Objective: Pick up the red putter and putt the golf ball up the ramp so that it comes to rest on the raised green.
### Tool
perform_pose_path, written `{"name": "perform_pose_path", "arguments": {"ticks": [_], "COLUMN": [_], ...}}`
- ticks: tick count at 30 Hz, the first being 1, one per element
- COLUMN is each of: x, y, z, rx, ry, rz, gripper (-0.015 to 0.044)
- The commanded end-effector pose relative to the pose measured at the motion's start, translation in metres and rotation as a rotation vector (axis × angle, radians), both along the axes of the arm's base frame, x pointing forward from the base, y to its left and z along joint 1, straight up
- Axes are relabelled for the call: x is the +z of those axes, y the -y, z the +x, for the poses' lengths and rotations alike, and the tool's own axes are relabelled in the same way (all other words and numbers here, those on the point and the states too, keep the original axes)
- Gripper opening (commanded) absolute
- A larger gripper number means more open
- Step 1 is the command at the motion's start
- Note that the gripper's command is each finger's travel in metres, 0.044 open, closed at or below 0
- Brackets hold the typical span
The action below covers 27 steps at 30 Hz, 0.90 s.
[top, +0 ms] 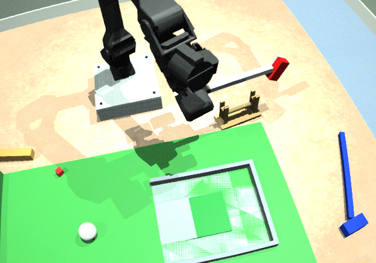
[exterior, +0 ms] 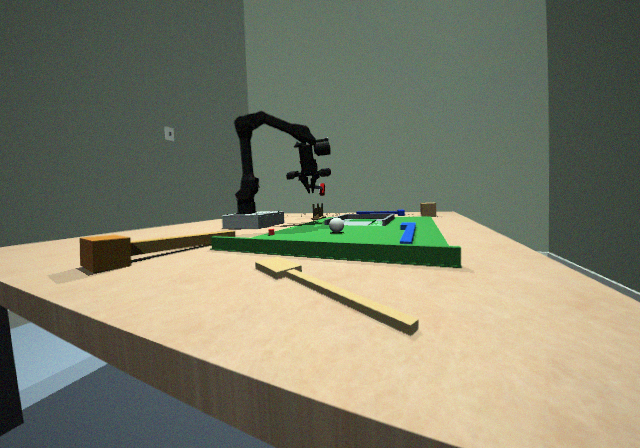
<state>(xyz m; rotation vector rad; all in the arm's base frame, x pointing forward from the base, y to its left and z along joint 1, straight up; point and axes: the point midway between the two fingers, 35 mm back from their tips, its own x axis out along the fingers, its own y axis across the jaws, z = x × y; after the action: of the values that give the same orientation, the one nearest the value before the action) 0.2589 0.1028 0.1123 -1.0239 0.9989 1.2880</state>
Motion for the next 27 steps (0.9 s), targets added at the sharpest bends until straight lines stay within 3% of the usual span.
{"name": "perform_pose_path", "arguments": {"ticks": [1, 27], "x": [-0.002, 0.009], "y": [0.001, 0.127], "z": [0.001, 0.03], "rx": [-0.008, -0.671], "ry": [-0.003, -0.061], "rz": [-0.001, -0.047], "gripper": [0.0, 0.0]}}
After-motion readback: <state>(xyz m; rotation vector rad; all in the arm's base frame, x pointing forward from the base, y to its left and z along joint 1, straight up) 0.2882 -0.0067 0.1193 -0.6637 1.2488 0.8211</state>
